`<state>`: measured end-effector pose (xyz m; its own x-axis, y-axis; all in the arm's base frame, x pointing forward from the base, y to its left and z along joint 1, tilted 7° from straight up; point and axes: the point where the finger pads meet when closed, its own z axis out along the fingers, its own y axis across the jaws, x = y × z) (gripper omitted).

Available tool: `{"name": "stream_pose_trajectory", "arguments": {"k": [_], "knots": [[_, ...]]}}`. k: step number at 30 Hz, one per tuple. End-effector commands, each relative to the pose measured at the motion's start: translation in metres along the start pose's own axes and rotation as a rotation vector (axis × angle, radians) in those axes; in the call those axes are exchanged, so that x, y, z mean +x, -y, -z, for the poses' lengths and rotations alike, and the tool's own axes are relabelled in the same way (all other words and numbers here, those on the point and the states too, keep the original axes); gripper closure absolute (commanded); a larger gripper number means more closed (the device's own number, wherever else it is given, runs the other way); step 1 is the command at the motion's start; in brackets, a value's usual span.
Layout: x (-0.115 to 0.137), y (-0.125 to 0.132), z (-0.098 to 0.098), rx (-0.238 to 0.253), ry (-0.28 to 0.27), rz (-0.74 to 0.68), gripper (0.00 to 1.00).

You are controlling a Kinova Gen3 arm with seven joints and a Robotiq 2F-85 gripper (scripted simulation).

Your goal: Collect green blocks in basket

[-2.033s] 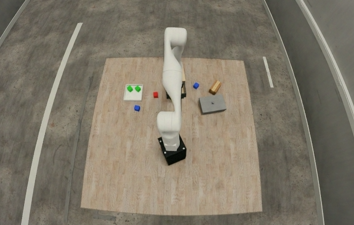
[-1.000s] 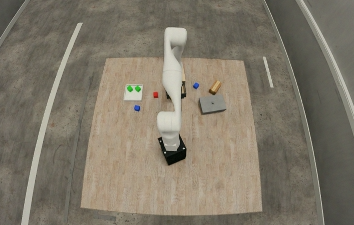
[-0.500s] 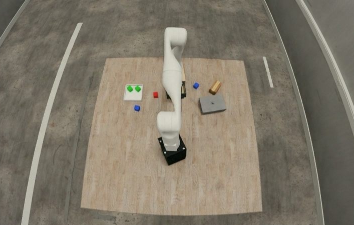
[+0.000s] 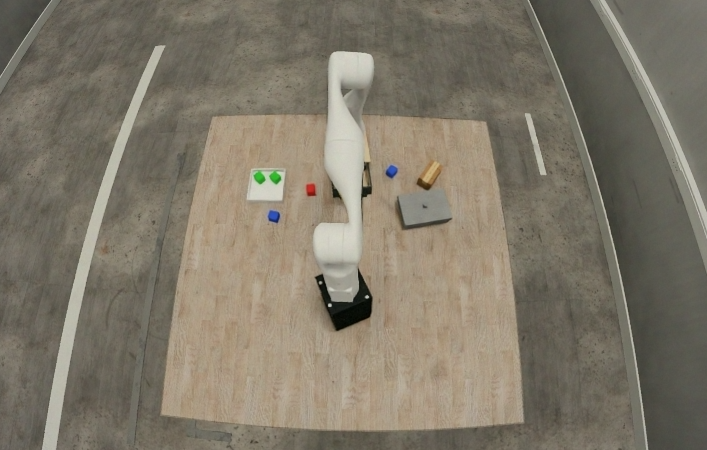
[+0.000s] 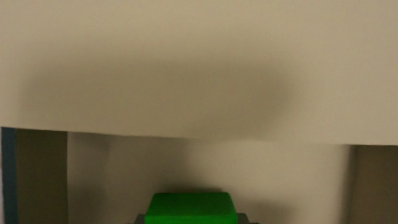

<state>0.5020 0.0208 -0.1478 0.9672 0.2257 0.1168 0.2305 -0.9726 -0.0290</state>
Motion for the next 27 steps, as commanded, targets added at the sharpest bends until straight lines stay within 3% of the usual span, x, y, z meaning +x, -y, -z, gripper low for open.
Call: {"name": "stream_pose_trajectory", "arguments": {"k": [1, 6, 27], "knots": [[0.001, 0.0, 0.008, 0.0, -0.002, 0.0, 0.9], [0.001, 0.0, 0.018, 0.0, -0.002, 0.0, 0.9], [0.001, 0.0, 0.105, 0.0, -0.002, 0.0, 0.9]]}}
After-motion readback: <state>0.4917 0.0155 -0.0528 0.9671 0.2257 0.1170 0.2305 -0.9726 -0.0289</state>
